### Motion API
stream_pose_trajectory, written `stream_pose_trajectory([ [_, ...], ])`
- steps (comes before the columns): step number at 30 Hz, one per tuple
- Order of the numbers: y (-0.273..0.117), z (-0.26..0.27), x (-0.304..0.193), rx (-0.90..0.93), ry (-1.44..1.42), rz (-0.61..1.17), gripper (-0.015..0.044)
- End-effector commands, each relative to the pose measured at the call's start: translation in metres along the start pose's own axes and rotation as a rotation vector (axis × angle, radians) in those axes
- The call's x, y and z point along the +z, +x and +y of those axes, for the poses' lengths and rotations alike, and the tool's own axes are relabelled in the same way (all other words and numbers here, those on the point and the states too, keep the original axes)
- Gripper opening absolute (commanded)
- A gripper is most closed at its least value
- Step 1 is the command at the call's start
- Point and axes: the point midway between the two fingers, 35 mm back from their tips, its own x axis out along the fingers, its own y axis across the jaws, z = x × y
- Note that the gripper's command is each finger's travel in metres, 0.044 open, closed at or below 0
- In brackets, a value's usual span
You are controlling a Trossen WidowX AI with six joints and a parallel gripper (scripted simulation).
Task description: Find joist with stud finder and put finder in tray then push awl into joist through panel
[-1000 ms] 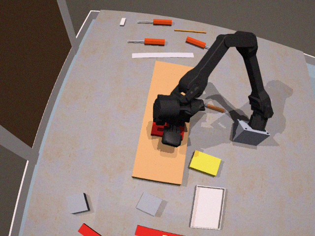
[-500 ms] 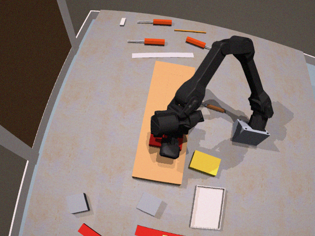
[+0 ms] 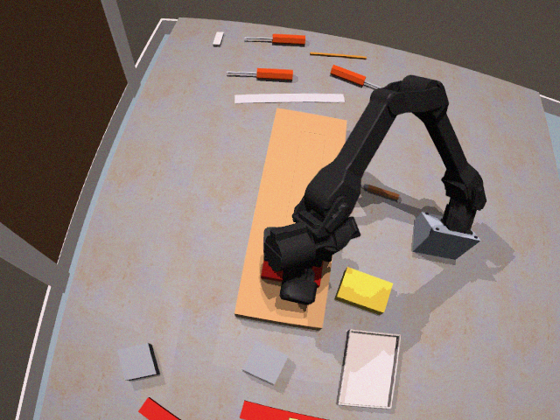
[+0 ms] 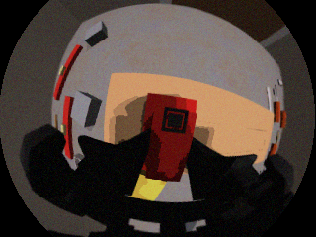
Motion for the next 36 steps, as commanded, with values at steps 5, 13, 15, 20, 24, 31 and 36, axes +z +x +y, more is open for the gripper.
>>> stream_pose_trajectory([
  [5, 0.0, 0.027, 0.0, 0.006, 0.003, 0.003, 0.0],
  [13, -0.001, 0.049, 0.0, 0.008, 0.004, 0.002, 0.0],
  [15, -0.001, 0.055, 0.0, 0.008, 0.004, 0.002, 0.0],
  [20, -0.001, 0.058, 0.0, 0.008, 0.004, 0.002, 0.0],
  [24, -0.002, 0.053, 0.0, 0.004, -0.002, -0.002, 0.0],
  [31, -0.001, 0.054, 0.0, 0.008, 0.004, 0.002, 0.0],
  [36, 0.0, 0.04, 0.0, 0.007, 0.003, 0.003, 0.0],
])
